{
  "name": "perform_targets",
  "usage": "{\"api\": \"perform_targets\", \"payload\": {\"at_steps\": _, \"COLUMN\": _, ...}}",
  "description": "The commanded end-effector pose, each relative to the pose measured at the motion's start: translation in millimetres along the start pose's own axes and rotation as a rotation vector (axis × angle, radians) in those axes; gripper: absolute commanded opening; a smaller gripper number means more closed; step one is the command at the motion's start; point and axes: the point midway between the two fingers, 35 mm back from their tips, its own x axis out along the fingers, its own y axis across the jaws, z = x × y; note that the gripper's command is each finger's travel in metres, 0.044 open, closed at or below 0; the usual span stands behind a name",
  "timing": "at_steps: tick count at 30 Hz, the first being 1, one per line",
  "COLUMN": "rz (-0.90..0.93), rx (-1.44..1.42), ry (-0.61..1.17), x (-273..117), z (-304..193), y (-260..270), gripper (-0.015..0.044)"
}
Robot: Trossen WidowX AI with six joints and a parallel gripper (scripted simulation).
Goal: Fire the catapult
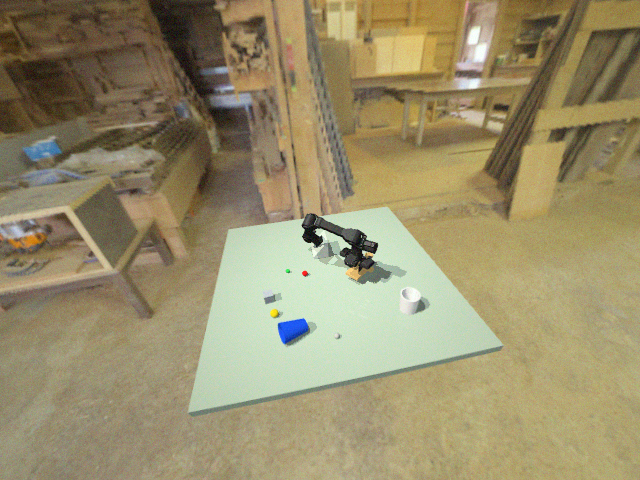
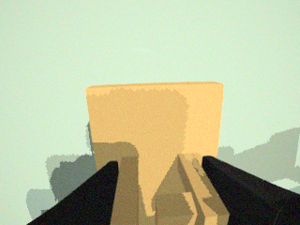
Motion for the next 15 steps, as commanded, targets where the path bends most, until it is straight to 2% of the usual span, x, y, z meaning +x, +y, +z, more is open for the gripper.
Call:
{"api": "perform_targets", "payload": {"at_steps": 1, "rz": 0.017, "rx": -0.136, "ry": 0.003, "x": -7, "z": 0, "y": 1, "gripper": 0.0}}
{"api": "perform_targets", "payload": {"at_steps": 9, "rz": 0.018, "rx": -0.4, "ry": -0.001, "x": -6, "z": 0, "y": 7, "gripper": 0.0}}
{"api": "perform_targets", "payload": {"at_steps": 15, "rz": 0.018, "rx": -0.423, "ry": -0.002, "x": -6, "z": -1, "y": 11, "gripper": 0.0}}
